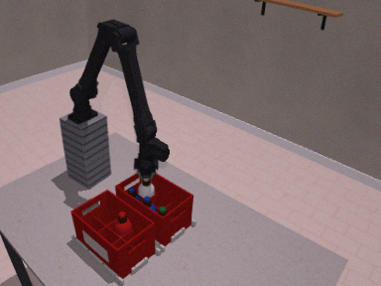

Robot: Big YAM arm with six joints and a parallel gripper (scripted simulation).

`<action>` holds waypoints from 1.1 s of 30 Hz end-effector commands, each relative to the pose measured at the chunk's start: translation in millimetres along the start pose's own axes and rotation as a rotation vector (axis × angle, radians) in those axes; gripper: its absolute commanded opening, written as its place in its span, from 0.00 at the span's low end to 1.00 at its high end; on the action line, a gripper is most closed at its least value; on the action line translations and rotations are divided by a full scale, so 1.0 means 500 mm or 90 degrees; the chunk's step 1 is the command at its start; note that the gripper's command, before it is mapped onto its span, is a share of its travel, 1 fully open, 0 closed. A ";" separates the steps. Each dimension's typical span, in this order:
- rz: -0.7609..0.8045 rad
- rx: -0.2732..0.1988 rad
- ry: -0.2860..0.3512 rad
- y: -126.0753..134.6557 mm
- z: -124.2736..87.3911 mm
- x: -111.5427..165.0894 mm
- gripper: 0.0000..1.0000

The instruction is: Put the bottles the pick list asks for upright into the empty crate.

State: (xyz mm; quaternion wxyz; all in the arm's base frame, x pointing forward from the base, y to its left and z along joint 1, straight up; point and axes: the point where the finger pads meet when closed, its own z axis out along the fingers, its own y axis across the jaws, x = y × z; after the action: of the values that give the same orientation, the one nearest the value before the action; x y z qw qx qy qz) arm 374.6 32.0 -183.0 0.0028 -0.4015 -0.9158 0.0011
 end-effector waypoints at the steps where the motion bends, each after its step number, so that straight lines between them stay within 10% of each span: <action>1: 0.005 -0.038 -0.029 0.051 -0.030 -0.033 0.00; 33: 0.004 -0.031 -0.024 0.045 -0.003 -0.026 0.00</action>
State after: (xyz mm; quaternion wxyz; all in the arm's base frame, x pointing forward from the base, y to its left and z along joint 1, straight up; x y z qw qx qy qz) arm 375.9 32.4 -191.0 0.0011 -0.4012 -0.9160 0.0002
